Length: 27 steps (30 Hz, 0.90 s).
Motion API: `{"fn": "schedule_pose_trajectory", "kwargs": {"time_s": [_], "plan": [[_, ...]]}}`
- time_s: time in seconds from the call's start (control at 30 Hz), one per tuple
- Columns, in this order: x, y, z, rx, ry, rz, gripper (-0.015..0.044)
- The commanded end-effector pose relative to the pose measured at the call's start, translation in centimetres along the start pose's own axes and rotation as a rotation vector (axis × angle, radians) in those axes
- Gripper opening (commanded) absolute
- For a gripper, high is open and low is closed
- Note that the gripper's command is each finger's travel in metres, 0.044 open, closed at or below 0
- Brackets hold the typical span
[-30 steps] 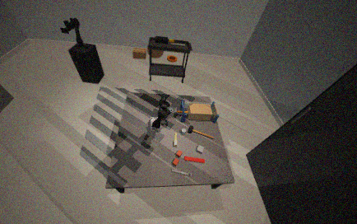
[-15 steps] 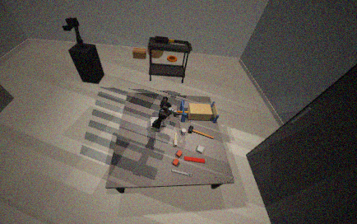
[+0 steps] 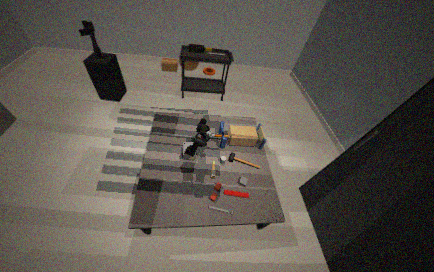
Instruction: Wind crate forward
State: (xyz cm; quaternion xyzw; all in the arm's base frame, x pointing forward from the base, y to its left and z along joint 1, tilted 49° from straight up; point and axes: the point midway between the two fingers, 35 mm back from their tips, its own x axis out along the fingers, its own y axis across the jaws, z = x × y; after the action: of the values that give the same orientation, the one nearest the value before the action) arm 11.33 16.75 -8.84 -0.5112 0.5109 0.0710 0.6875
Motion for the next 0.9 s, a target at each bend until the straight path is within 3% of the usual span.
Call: {"fn": "schedule_pose_trajectory", "kwargs": {"time_s": [0.0,0.87], "plan": [[0.6,-1.2,0.5,0.012,-0.005,-0.030,0.0000],[1.7,-3.2,2.8,0.012,-0.006,-0.032,0.0000]]}}
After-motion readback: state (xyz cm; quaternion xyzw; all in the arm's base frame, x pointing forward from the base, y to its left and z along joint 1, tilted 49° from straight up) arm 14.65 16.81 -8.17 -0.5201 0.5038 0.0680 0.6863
